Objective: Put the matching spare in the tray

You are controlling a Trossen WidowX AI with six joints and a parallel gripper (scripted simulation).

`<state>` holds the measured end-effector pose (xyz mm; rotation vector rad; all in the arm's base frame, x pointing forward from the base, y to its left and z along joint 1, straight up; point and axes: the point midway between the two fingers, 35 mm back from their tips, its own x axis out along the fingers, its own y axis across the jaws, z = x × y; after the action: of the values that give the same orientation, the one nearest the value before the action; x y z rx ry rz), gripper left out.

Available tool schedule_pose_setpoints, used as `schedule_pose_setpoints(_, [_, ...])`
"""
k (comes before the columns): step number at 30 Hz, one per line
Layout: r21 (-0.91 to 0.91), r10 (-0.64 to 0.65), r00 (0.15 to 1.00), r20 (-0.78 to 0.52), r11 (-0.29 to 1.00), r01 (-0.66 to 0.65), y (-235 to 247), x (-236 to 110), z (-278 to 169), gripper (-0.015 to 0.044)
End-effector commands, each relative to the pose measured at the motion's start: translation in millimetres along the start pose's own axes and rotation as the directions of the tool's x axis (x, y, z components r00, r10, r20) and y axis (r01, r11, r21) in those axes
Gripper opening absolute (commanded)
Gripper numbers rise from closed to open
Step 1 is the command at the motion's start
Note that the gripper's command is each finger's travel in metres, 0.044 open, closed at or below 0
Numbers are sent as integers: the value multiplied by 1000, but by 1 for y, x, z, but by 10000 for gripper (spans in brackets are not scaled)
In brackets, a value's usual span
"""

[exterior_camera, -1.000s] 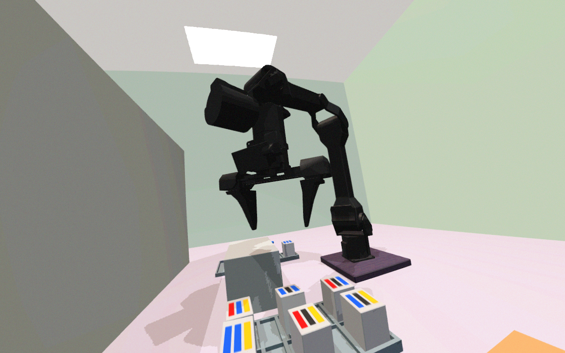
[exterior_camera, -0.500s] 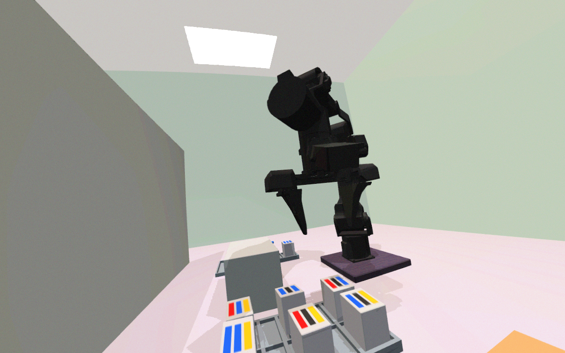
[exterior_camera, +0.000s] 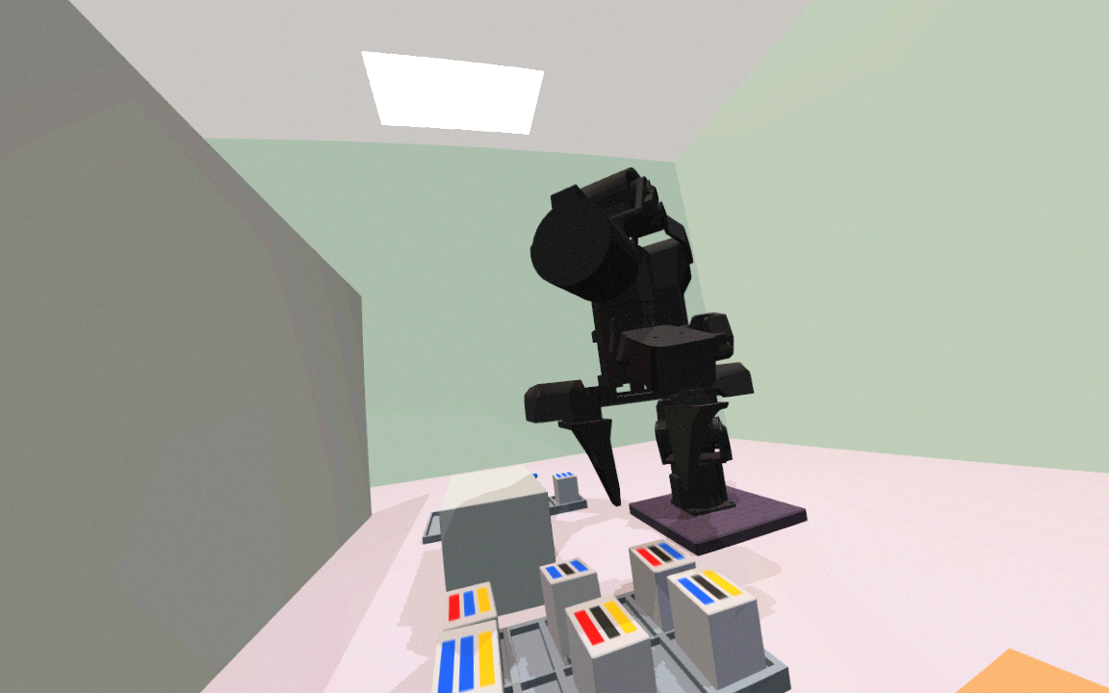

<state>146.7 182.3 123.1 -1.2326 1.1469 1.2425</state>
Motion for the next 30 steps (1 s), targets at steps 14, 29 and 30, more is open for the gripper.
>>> schedule_pose_setpoints(14, [-6,6,1000,-4,1000,-6,-1,28,1,300])
schedule_pose_setpoints(29, [-6,6,1000,-4,1000,-6,-1,53,1,300])
schedule_pose_setpoints(30, [-6,6,1000,-4,1000,-6,-1,55,1,300])
